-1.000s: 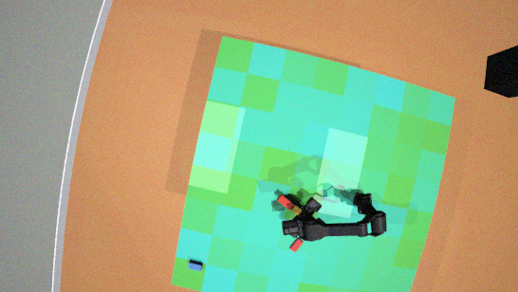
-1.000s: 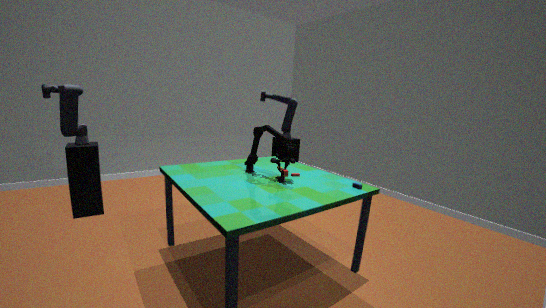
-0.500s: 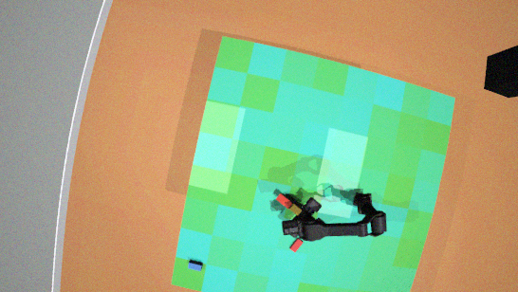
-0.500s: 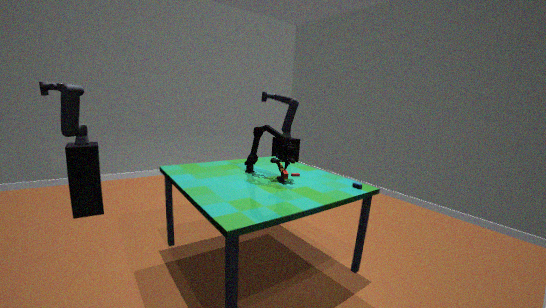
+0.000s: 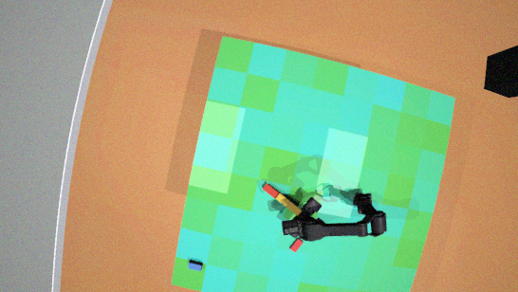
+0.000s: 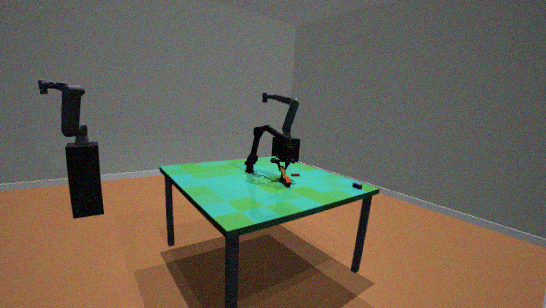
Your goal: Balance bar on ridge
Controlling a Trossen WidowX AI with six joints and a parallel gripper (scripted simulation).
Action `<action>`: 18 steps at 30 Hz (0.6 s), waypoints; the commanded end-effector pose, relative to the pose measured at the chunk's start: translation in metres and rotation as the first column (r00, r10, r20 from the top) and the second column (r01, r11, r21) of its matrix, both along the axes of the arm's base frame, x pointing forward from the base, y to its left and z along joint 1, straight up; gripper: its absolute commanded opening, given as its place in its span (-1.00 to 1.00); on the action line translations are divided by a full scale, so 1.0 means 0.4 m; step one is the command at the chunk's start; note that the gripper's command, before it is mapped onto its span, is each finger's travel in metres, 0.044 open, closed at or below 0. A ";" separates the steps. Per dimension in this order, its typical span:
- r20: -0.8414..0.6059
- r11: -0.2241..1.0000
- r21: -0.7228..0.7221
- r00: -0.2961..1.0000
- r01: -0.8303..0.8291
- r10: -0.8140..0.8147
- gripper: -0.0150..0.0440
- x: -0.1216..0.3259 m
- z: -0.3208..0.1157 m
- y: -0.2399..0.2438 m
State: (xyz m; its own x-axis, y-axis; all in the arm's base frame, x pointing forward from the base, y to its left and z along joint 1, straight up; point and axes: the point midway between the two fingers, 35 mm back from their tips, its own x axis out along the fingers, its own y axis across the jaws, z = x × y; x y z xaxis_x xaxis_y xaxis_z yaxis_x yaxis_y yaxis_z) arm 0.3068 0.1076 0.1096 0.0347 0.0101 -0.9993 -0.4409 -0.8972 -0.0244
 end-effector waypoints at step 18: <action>0.000 1.000 0.000 1.000 0.000 0.000 1.00 0.008 0.097 0.003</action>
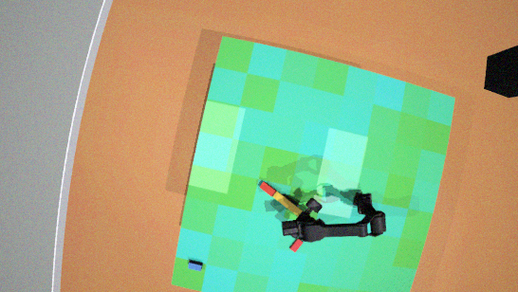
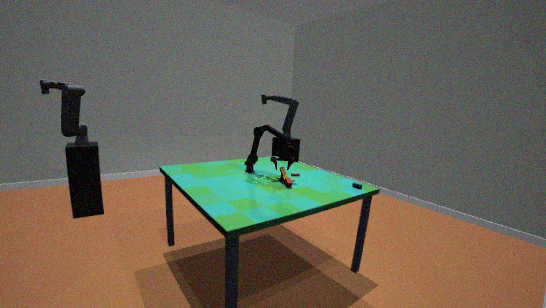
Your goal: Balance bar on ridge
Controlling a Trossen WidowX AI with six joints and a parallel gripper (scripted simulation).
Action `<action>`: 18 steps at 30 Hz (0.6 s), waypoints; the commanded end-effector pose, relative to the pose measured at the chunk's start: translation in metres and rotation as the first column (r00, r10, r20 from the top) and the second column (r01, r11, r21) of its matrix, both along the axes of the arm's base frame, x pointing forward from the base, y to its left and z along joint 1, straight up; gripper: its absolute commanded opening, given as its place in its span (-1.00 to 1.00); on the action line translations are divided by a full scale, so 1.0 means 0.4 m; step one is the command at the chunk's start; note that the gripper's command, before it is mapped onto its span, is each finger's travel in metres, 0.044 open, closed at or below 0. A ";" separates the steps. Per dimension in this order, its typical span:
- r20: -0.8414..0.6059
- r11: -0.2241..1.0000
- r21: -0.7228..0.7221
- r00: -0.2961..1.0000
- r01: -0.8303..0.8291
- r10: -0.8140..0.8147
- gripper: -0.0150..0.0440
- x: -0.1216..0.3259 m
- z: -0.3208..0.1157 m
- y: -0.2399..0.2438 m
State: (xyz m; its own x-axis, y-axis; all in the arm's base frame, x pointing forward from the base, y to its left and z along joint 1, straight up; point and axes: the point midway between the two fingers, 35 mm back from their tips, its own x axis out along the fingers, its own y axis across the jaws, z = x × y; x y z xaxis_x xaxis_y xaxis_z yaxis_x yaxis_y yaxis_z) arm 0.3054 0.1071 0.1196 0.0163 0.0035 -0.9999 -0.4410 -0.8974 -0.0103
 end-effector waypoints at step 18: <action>0.019 1.000 0.007 1.000 0.000 0.000 0.64 -0.003 0.216 -0.001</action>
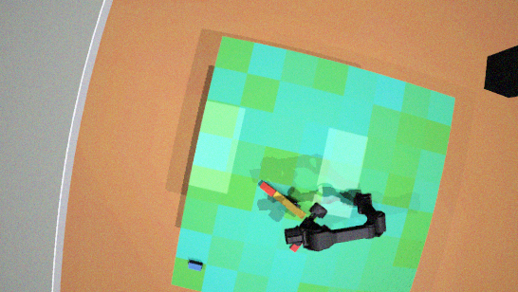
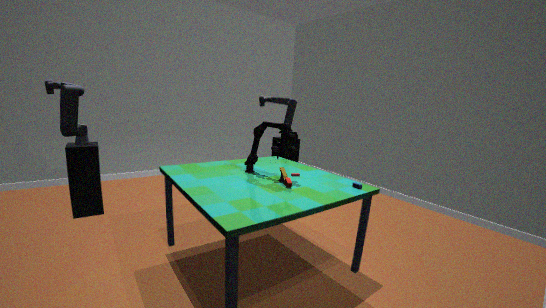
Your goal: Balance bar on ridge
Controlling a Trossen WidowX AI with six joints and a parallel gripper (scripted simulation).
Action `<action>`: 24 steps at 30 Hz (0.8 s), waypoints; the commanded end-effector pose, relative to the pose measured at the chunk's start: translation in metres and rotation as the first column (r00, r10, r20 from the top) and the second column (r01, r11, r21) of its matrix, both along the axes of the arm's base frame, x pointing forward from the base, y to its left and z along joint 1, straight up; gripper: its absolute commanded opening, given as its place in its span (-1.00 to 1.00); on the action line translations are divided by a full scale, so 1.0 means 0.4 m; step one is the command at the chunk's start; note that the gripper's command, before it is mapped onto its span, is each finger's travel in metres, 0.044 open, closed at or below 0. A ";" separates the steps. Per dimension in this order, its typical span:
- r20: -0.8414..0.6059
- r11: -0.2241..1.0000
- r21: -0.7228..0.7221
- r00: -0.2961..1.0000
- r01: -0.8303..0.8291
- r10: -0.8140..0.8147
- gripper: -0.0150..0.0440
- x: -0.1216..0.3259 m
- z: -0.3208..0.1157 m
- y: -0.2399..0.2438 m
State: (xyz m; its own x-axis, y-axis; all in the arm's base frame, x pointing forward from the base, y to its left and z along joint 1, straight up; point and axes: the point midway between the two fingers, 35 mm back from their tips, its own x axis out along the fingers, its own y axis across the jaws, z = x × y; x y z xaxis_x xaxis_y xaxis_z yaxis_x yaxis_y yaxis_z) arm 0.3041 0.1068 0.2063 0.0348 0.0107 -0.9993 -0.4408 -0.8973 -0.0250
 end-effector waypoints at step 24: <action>-0.013 0.781 0.020 0.781 0.624 -0.624 0.58 0.050 -0.031 -0.014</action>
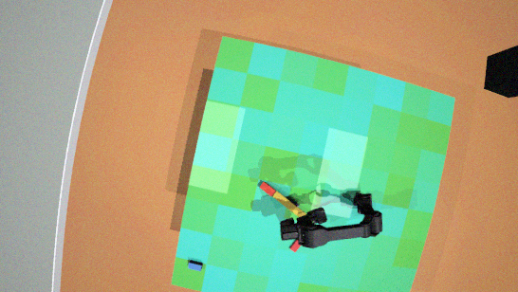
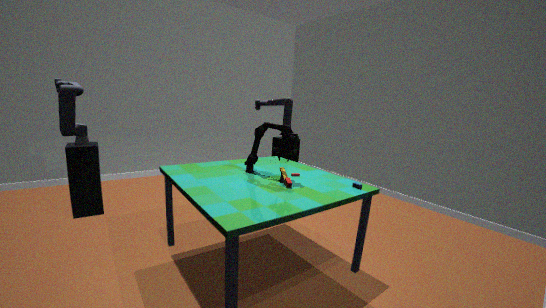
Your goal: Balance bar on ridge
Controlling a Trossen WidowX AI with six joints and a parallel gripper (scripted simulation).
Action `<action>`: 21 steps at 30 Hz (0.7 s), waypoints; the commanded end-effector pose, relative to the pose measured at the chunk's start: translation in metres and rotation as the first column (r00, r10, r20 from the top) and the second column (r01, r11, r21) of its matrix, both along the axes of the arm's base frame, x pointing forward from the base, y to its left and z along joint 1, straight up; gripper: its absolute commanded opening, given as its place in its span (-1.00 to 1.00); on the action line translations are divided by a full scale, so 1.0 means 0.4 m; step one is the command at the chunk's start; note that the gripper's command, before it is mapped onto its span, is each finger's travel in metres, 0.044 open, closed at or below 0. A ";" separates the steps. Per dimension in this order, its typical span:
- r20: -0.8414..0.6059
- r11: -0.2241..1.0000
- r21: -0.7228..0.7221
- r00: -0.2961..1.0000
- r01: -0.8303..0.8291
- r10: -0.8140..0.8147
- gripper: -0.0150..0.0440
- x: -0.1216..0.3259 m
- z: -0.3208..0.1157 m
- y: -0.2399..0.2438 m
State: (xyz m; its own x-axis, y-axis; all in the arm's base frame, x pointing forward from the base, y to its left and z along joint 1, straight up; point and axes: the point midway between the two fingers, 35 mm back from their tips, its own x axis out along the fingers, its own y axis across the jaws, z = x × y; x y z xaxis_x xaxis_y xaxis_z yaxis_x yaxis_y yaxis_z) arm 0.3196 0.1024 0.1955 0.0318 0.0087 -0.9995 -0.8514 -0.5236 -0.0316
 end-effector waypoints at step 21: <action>-0.011 0.717 0.025 0.717 0.697 -0.696 0.58 0.059 -0.037 -0.020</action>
State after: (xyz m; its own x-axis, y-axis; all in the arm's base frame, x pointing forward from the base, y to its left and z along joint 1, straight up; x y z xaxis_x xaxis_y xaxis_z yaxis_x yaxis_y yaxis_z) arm 0.3388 0.0958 0.1824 0.0331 0.0080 -0.9994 -0.9937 0.1078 -0.0321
